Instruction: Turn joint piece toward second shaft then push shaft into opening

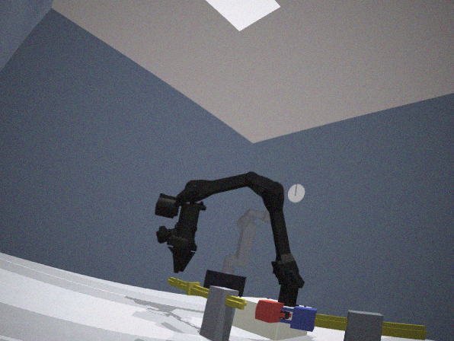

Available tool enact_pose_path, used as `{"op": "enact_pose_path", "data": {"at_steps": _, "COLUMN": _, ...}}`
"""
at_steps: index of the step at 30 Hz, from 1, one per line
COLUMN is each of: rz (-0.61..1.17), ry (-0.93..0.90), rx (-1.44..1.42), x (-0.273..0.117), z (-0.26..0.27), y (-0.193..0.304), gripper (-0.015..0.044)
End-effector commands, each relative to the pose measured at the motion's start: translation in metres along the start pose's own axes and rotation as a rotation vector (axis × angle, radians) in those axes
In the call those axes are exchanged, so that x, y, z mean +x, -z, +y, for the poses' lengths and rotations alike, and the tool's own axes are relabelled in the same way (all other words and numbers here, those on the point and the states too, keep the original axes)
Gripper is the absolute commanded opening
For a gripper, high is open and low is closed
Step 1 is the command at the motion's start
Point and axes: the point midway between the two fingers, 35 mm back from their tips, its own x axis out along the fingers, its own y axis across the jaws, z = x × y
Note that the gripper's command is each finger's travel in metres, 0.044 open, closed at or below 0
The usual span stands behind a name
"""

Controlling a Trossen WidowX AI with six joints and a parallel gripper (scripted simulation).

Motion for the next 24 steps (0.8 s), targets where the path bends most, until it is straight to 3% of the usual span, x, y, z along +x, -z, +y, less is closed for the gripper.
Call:
{"op": "enact_pose_path", "data": {"at_steps": 1, "rz": 0.010, "ry": 0.013, "rx": 0.137, "x": 0.008, "z": 0.000, "y": 0.000, "gripper": 0.0440}}
{"op": "enact_pose_path", "data": {"at_steps": 19, "rz": 0.026, "ry": 0.058, "rx": 0.750, "x": 0.036, "z": 0.001, "y": 0.000, "gripper": 0.0440}}
{"op": "enact_pose_path", "data": {"at_steps": 24, "rz": 0.026, "ry": 0.062, "rx": 0.800, "x": 0.038, "z": 0.001, "y": 0.000, "gripper": 0.0440}}
